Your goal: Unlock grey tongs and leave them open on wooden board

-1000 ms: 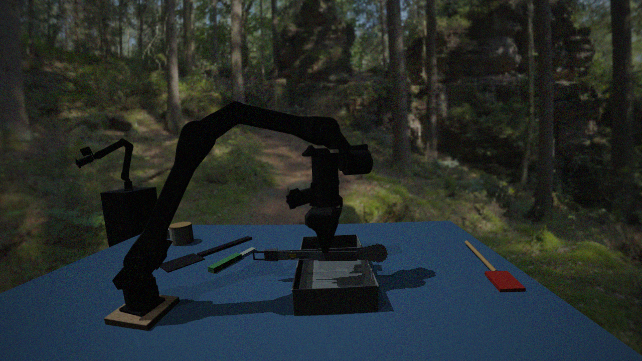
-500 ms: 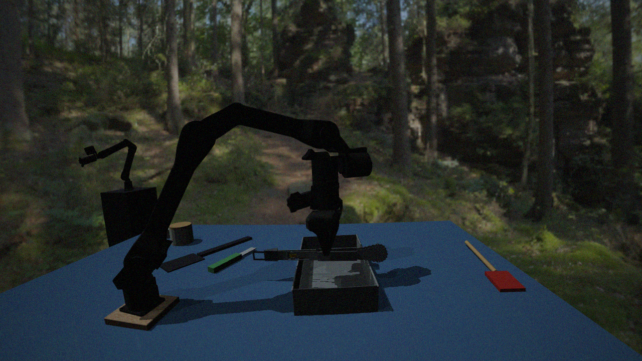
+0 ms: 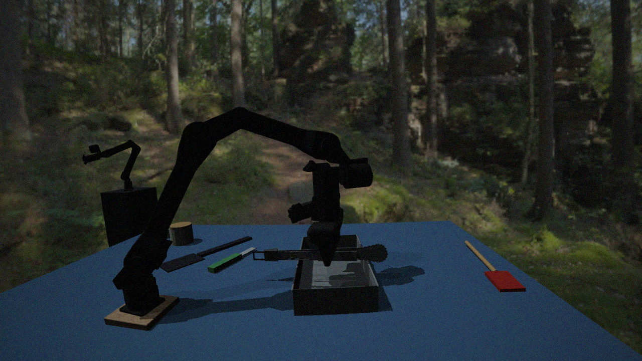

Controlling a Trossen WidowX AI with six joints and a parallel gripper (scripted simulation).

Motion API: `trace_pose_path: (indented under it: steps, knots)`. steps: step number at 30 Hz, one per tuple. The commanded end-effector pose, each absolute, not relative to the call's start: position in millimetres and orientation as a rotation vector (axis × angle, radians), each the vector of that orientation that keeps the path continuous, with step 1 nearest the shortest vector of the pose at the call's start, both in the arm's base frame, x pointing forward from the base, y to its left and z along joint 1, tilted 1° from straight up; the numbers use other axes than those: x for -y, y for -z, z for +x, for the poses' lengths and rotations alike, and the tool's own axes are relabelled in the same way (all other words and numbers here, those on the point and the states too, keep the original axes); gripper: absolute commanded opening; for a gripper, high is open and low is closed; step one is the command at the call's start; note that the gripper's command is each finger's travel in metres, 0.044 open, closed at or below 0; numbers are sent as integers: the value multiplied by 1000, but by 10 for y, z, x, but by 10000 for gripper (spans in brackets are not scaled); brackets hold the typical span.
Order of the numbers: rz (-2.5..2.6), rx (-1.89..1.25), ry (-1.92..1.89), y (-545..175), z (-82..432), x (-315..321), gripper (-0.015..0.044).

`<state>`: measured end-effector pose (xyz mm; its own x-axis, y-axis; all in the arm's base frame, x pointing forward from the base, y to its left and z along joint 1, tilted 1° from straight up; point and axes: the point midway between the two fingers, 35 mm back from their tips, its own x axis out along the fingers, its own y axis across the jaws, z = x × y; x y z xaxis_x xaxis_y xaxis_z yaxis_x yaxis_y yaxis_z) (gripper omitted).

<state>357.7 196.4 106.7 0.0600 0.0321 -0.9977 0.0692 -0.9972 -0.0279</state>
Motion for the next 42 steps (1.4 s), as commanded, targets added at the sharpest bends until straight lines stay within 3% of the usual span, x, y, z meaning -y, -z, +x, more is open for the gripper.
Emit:
trace_pose_path:
  steps: [1, 22, 34, 42]
  knots:
    - [2260, -98, 2134, -979, 3571, -1952, 440]
    - [2259, -98, 2134, -694, 3569, -1948, 440]
    - [2264, -108, 2135, -729, 3575, -1963, 125]
    - [2264, -108, 2135, -729, 3575, -1963, 72]
